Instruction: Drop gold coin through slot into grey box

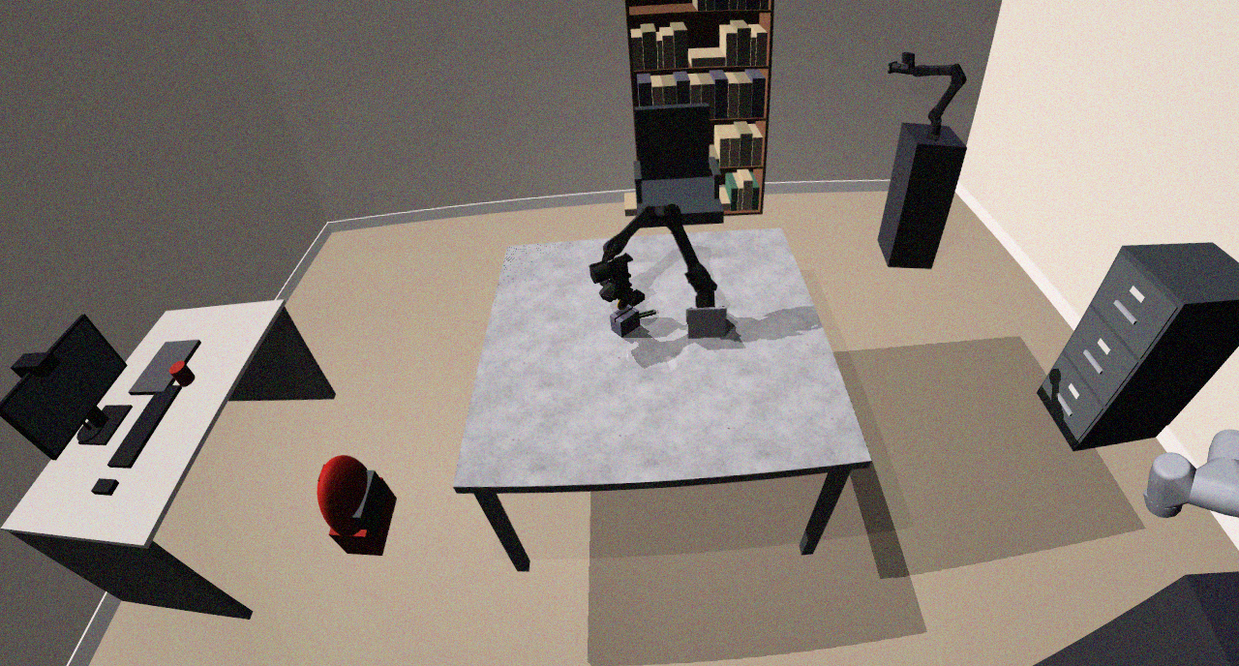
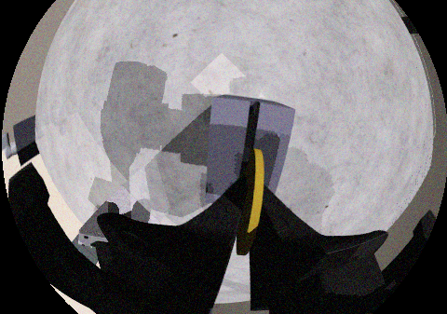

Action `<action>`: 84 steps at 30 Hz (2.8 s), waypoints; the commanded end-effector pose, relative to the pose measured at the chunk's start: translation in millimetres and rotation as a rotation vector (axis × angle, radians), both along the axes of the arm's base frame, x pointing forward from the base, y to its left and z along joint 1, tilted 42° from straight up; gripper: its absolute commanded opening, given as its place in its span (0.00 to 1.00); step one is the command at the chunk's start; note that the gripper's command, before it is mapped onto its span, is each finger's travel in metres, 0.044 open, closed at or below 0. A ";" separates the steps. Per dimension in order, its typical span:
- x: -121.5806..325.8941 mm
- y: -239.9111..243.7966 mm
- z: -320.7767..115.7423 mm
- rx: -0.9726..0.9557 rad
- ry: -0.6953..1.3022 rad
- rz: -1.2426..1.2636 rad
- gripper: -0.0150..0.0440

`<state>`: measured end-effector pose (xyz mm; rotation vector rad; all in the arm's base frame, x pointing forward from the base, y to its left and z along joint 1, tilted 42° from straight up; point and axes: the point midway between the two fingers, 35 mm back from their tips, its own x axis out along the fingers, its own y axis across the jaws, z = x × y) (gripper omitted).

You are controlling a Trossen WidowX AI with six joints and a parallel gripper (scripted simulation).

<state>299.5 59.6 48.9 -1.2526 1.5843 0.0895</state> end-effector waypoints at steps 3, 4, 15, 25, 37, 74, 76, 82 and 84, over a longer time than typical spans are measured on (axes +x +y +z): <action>0.4 0.1 0.2 0.000 -0.001 -0.001 0.25; 0.4 0.1 0.2 0.000 -0.001 -0.001 0.25; -0.4 -2.5 -3.2 0.000 0.002 0.002 0.25; -1.7 -5.6 -5.8 -0.001 0.006 0.007 0.25; 0.9 -8.9 -9.3 -0.001 0.003 0.004 0.25; -0.8 -1.3 -2.1 0.008 0.001 0.001 0.75; -1.3 0.6 0.0 0.008 0.002 0.001 0.84; -9.4 25.3 31.0 0.000 0.007 0.005 1.00; -10.1 26.7 32.9 -0.001 0.007 0.005 1.00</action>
